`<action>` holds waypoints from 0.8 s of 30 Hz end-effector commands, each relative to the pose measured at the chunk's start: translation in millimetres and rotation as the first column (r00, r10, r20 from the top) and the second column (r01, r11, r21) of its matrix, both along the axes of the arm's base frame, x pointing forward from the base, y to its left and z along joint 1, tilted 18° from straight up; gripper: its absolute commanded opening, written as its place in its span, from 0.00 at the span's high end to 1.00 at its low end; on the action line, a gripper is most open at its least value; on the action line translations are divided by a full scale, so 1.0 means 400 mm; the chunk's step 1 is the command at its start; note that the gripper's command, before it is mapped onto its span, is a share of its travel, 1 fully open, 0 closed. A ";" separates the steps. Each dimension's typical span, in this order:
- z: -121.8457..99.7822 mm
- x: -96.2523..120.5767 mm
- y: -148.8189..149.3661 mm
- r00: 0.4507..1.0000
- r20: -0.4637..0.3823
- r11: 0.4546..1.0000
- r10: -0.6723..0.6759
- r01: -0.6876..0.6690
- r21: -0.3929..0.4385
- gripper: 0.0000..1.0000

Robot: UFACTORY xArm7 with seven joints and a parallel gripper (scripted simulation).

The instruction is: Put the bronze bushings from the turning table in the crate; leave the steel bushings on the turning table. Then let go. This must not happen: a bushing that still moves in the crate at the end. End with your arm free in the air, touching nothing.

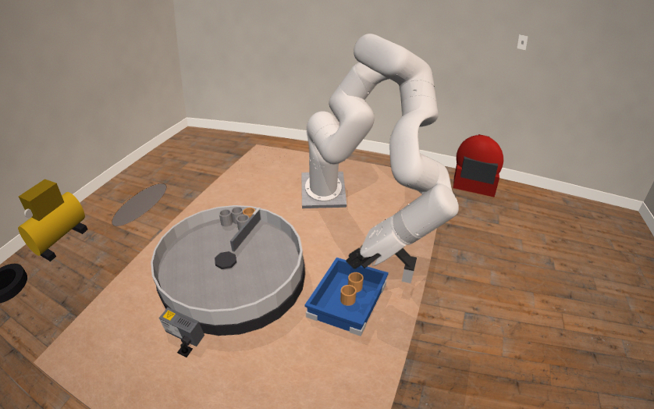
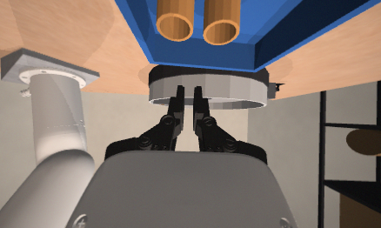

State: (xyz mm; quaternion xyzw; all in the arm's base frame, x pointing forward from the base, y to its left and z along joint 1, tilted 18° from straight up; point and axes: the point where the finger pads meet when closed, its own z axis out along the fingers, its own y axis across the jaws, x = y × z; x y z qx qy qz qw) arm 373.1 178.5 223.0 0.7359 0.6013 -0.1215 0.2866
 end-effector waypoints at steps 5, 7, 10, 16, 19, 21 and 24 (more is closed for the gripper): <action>0.044 -0.013 -0.003 1.000 0.004 1.000 0.002 -0.002 0.002 0.89; 0.044 -0.013 -0.003 1.000 0.004 1.000 0.002 -0.002 0.002 0.89; 0.044 -0.013 -0.003 1.000 0.004 1.000 0.002 -0.002 0.002 0.89; 0.044 -0.013 -0.003 1.000 0.004 1.000 0.002 -0.002 0.002 0.89; 0.044 -0.013 -0.003 1.000 0.004 1.000 0.002 -0.002 0.002 0.89; 0.044 -0.013 -0.003 1.000 0.004 1.000 0.002 -0.002 0.002 0.89; 0.044 -0.013 -0.003 1.000 0.004 1.000 0.002 -0.002 0.002 0.89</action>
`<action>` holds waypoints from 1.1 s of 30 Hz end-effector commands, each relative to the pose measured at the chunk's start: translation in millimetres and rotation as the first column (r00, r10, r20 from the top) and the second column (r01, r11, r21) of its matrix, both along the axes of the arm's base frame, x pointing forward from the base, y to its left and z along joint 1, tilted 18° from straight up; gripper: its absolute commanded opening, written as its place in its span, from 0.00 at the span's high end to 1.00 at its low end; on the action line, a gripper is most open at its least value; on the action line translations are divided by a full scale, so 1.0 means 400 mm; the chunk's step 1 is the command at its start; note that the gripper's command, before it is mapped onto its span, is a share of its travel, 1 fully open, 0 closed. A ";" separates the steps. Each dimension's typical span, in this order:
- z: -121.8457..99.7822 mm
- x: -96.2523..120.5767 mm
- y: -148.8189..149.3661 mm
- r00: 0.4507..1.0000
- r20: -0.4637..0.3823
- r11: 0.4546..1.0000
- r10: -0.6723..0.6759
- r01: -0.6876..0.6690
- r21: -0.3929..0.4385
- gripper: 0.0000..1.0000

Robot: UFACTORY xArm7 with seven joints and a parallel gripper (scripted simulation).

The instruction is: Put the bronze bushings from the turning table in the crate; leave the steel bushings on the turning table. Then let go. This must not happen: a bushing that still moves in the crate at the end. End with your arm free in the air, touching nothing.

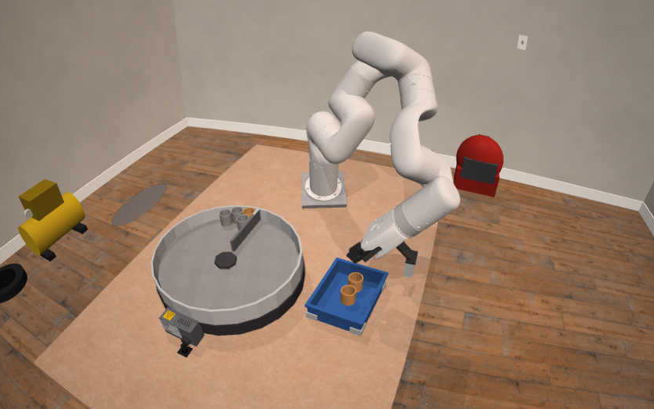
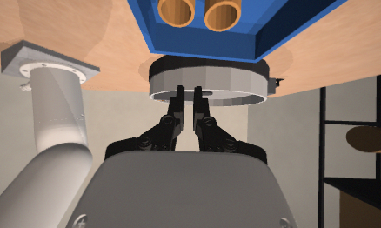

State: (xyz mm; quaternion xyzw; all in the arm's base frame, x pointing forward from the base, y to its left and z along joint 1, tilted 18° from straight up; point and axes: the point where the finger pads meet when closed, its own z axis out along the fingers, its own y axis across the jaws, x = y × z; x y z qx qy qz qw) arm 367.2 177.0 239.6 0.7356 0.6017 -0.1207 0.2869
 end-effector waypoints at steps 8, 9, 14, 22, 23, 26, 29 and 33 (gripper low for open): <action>0.003 0.002 0.001 1.000 0.002 1.000 0.000 0.000 0.002 0.89; 0.003 0.002 0.001 1.000 0.002 1.000 0.000 0.000 0.002 0.89; 0.003 0.002 0.001 1.000 0.002 1.000 0.000 0.000 0.002 0.89; 0.003 0.002 0.001 1.000 0.002 1.000 0.000 0.000 0.002 0.89; 0.003 0.002 0.001 1.000 0.002 1.000 0.000 0.000 0.002 0.89; 0.003 0.002 0.001 1.000 0.002 1.000 0.000 0.000 0.002 0.89; 0.003 0.002 0.001 1.000 0.002 1.000 0.000 0.000 0.002 0.53; 0.003 0.001 0.000 1.000 0.002 1.000 0.002 -0.002 0.002 0.53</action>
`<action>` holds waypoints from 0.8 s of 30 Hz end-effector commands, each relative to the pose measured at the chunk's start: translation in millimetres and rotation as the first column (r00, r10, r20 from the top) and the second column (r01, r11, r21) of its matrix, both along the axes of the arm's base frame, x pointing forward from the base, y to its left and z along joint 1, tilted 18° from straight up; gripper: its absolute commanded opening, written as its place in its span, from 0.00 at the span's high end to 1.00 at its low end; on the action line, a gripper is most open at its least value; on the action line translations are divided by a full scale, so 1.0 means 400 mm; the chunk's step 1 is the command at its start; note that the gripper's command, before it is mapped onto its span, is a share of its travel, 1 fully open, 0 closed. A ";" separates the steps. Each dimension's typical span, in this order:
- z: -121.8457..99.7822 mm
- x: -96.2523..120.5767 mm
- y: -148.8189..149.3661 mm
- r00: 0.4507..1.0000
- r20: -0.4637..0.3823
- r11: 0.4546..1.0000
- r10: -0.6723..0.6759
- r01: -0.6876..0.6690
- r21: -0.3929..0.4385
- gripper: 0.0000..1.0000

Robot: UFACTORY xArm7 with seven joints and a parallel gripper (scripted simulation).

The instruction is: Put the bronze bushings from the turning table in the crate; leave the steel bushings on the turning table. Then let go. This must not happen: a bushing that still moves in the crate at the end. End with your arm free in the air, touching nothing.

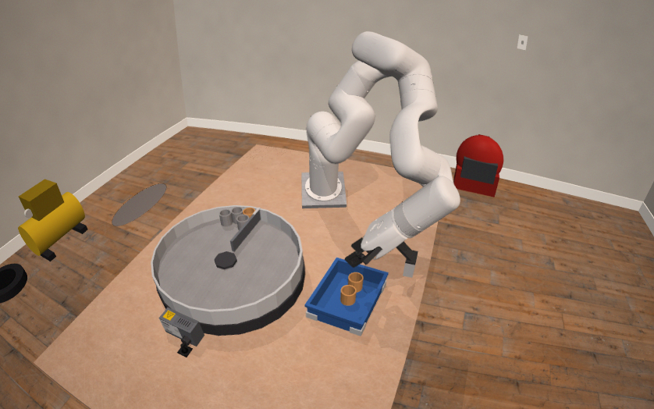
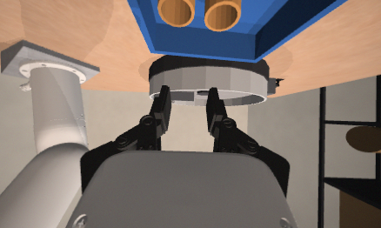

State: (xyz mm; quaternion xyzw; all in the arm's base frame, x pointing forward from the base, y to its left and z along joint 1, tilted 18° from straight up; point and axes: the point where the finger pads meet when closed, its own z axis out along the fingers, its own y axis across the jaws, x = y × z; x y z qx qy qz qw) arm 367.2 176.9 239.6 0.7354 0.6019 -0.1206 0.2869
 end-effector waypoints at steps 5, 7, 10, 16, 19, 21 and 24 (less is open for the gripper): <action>0.003 0.001 -0.004 1.000 0.002 1.000 0.006 -0.006 0.003 0.53; 0.003 0.000 -0.007 1.000 0.001 1.000 0.011 -0.012 0.003 0.53; 0.002 -0.002 -0.016 1.000 -0.001 1.000 0.023 -0.023 0.005 0.53; -0.001 -0.008 -0.045 0.998 -0.007 0.998 0.063 -0.063 0.011 0.53; -0.003 -0.010 -0.051 0.997 -0.009 0.997 0.072 -0.072 0.012 0.53; -0.006 -0.013 -0.066 0.996 -0.013 0.996 0.092 -0.092 0.016 0.53; -0.014 -0.020 -0.091 0.992 -0.021 0.992 0.128 -0.128 0.022 0.53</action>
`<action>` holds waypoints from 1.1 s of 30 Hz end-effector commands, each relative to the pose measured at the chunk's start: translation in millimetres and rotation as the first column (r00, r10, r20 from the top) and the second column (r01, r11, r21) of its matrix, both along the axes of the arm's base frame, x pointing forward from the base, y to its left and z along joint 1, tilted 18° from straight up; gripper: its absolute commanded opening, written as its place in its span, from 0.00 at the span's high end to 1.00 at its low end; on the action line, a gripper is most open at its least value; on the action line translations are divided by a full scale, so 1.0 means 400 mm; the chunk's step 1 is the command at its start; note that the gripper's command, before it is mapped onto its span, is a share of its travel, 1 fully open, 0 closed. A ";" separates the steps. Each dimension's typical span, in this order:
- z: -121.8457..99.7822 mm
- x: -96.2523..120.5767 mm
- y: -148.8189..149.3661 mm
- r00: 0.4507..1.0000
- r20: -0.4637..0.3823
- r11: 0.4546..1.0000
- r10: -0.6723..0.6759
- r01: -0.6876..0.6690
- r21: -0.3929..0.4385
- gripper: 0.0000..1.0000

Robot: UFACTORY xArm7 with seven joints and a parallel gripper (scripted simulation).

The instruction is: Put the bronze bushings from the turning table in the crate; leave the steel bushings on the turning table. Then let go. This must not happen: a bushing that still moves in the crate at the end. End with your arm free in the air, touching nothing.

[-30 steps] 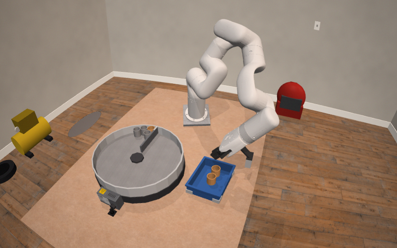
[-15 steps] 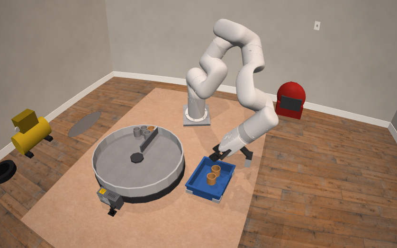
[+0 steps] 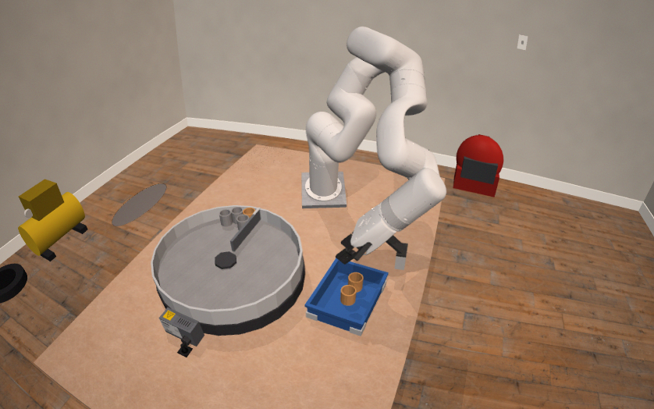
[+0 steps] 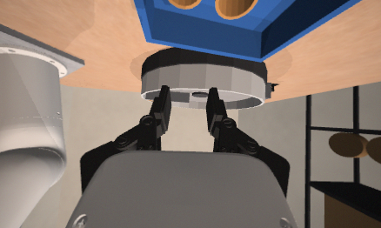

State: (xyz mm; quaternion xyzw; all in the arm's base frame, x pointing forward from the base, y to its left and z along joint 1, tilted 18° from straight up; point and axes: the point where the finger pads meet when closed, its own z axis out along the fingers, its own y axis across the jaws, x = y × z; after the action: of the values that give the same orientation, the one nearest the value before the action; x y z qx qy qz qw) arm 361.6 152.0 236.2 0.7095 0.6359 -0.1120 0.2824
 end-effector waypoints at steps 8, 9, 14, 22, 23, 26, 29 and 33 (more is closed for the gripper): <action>-0.024 -0.032 -0.127 0.983 -0.029 0.983 0.180 -0.179 0.033 0.53; -0.025 -0.035 -0.142 0.980 -0.032 0.980 0.199 -0.197 0.036 0.53; -0.031 -0.045 -0.187 0.965 -0.042 0.966 0.257 -0.255 0.047 0.53; -0.055 -0.077 -0.309 0.905 -0.065 0.906 0.420 -0.415 0.082 0.53; -0.059 -0.082 -0.324 0.895 -0.068 0.896 0.441 -0.435 0.087 0.53; -0.065 -0.092 -0.372 0.865 -0.075 0.867 0.496 -0.488 0.101 0.53; -0.068 -0.096 -0.387 0.854 -0.077 0.856 0.515 -0.507 0.106 0.53; -0.080 -0.111 -0.447 0.806 -0.084 0.808 0.586 -0.575 0.126 0.53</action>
State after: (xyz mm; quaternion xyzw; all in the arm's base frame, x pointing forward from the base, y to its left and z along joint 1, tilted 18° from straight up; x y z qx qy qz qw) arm 321.1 -1.2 205.0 0.5231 0.8159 -0.0557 0.2402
